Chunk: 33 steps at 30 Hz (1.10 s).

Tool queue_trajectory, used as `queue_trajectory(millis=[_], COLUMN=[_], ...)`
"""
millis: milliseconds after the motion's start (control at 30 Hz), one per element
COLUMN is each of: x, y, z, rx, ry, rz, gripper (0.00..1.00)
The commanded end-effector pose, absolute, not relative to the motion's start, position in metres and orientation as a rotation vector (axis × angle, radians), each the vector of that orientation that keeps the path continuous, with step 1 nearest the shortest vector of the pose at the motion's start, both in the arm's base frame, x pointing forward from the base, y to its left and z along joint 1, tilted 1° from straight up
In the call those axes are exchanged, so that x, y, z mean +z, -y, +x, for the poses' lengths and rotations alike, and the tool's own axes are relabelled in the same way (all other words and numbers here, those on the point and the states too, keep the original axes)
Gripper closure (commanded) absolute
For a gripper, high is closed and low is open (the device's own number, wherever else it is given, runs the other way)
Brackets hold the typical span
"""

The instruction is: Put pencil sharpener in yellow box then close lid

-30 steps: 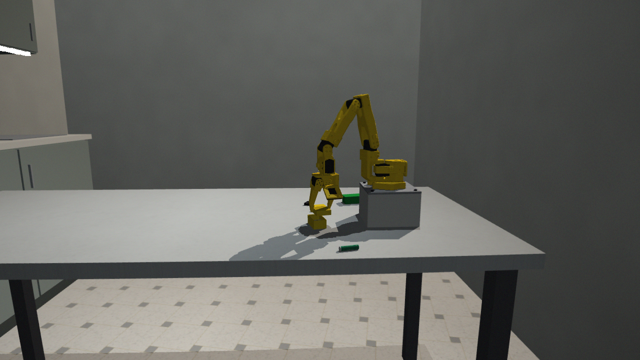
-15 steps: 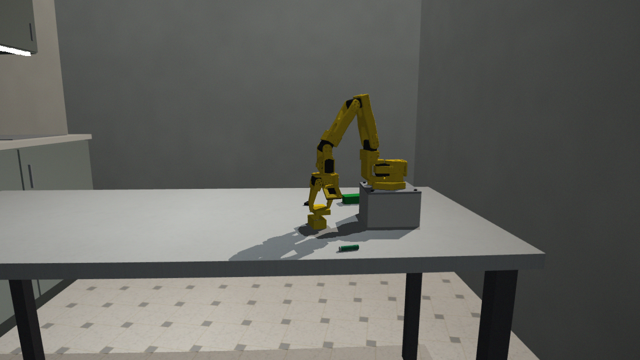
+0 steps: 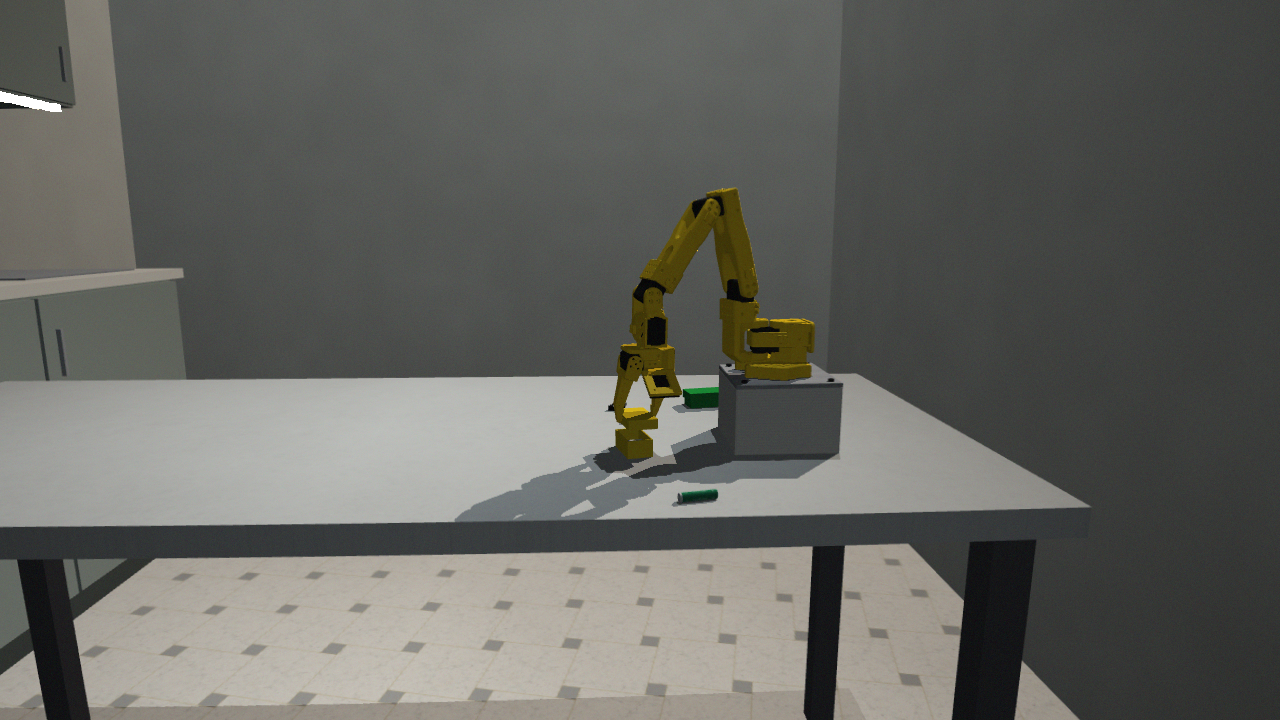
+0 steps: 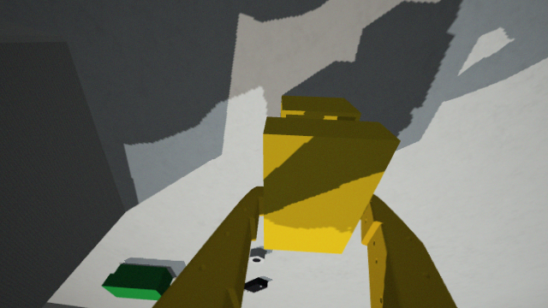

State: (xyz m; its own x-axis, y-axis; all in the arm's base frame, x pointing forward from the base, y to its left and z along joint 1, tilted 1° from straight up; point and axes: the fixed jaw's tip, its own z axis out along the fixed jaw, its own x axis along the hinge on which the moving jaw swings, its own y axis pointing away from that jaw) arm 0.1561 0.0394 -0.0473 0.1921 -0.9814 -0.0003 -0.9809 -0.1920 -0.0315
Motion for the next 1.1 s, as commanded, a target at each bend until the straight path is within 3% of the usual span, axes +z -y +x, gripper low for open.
queue_trajectory(millis=[0, 1067], x=[-0.0475, -0.0475], y=[-0.0396, -0.0402], z=[0.1558, 0.1591], rx=[-0.022, -0.022], ry=[-1.982, -1.981], rz=[-2.413, -2.413], gripper=[0.78, 0.78])
